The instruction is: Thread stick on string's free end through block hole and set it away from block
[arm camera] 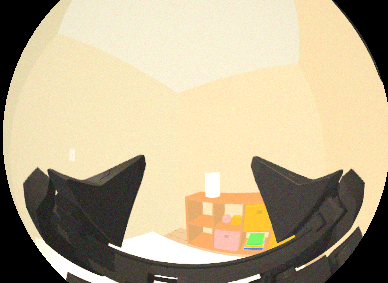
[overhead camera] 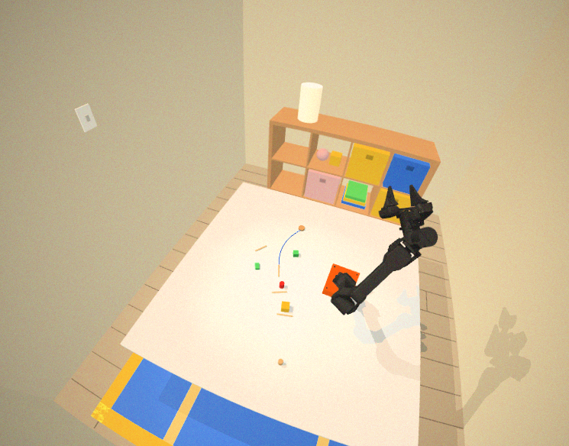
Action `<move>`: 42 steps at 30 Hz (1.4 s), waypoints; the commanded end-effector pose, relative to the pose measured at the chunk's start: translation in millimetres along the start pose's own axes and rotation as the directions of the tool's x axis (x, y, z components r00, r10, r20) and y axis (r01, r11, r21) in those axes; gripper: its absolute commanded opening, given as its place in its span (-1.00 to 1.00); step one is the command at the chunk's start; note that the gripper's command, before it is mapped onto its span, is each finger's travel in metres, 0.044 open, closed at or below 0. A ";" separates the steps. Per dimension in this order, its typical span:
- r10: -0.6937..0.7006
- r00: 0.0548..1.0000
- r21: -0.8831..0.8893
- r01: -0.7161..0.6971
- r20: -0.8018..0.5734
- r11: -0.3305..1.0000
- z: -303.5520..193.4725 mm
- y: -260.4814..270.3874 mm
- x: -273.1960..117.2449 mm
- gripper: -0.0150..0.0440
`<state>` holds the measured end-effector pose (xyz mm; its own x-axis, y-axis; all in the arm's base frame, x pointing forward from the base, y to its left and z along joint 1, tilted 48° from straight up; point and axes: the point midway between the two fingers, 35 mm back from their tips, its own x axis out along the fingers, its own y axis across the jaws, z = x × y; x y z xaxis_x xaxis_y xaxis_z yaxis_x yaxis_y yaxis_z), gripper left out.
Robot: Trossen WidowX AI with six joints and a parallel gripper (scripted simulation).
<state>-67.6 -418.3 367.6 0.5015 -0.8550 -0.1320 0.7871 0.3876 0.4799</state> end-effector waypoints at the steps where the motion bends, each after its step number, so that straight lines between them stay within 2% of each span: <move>1: 0.054 0.988 -0.066 -0.065 -0.146 0.996 -52.7 3.0 48.5 1.00; 10: 0.186 0.866 -0.227 -0.320 -0.464 0.920 -180.6 39.8 124.1 1.00; 15: 0.250 0.736 -0.280 -0.514 -0.629 0.811 -260.1 72.3 141.7 1.00; 21: 0.293 0.531 -0.264 -0.738 -0.795 0.621 -353.2 112.1 141.6 1.00; 28: 0.281 0.212 -0.120 -0.943 -0.936 0.312 -463.3 156.5 110.2 1.00; 33: 0.222 -0.045 0.053 -0.998 -0.974 0.031 -534.9 179.7 66.9 1.00; 37: 0.144 -0.249 0.219 -0.956 -0.958 -0.197 -583.8 190.7 22.3 1.00; 42: 0.011 -0.483 0.428 -0.785 -0.875 -0.449 -631.7 193.7 -41.8 1.00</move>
<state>305.1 -135.2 -61.4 0.2460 0.6494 -0.7196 -0.8052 0.5502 0.2212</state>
